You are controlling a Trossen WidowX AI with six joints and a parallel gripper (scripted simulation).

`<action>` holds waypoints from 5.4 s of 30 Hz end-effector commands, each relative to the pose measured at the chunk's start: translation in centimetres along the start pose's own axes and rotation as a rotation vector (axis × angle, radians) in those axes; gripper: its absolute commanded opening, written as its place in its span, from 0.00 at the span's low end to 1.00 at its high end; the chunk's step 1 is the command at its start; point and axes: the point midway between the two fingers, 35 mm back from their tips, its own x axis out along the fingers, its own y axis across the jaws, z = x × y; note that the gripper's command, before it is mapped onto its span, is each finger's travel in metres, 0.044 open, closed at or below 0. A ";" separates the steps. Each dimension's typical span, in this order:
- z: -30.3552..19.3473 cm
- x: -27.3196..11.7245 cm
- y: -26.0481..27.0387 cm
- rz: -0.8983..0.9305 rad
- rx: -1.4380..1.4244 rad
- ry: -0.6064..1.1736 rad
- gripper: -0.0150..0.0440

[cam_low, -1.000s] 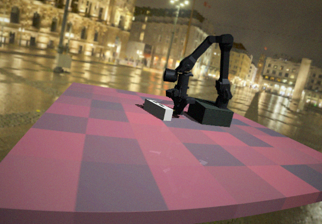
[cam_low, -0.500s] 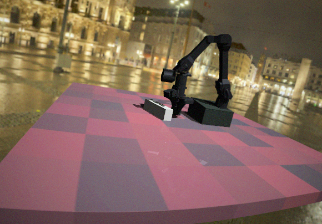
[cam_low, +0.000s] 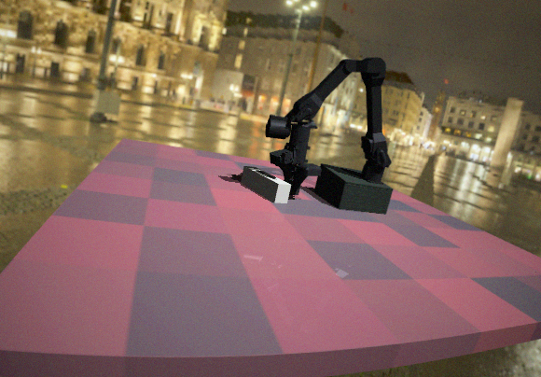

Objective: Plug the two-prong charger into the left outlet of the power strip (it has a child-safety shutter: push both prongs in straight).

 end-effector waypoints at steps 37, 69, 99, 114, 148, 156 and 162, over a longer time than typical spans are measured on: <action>1.4 -0.1 0.1 0.000 -0.005 -0.002 0.25; 1.7 -0.1 0.2 0.000 -0.005 -0.002 0.25; 2.3 -0.2 0.2 0.000 -0.005 -0.003 0.25; 2.7 -0.2 0.1 0.000 -0.005 -0.003 0.25; 3.7 -0.3 0.1 0.000 -0.005 -0.004 0.25; 4.0 -0.3 0.2 0.000 -0.005 -0.004 0.25; 4.3 -0.3 0.2 0.000 -0.005 -0.004 0.25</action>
